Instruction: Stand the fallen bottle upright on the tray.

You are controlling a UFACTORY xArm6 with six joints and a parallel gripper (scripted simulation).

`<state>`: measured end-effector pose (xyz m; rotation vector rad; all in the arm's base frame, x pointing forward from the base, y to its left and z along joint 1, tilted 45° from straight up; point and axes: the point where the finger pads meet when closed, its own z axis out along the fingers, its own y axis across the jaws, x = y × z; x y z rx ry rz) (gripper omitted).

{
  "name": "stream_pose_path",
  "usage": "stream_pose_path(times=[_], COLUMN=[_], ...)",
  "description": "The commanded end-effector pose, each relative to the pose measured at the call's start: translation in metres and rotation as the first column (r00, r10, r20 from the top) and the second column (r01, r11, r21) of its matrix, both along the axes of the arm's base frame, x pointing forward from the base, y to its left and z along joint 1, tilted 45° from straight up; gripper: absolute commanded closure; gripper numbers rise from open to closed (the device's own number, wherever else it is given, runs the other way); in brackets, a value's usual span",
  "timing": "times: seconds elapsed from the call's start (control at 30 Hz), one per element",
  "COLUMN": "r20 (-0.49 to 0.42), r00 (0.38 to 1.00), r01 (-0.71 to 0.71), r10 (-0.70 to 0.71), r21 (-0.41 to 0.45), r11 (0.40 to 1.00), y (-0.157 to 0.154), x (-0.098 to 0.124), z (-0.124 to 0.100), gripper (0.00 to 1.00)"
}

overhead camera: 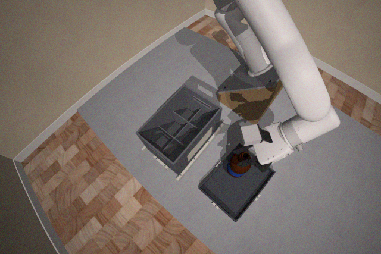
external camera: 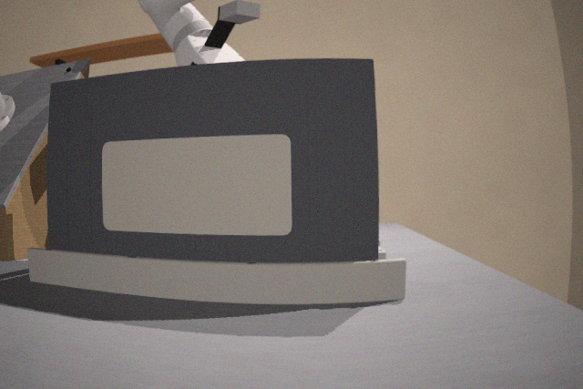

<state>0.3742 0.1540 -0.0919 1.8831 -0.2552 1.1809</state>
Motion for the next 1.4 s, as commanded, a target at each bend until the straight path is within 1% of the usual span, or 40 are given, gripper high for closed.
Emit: stream_pose_path(times=[0.0,0.33,1.1,1.37], r20=[0.018,0.041,0.044,0.055], r00=[1.000,0.998,0.998,0.997], r01=[-0.015,-0.038,-0.041,-0.051], r10=[0.015,0.040,0.042,0.053], r21=[-0.010,-0.032,-0.034,-0.047], r11=[1.000,0.999,0.999,0.998], y=[0.0021,0.0027,0.0028,0.0026], x=[0.0007,0.0005,0.0005,0.0004], z=[0.0008,0.0009,0.0009,0.0008], gripper=[1.00,1.00,1.00,1.00])
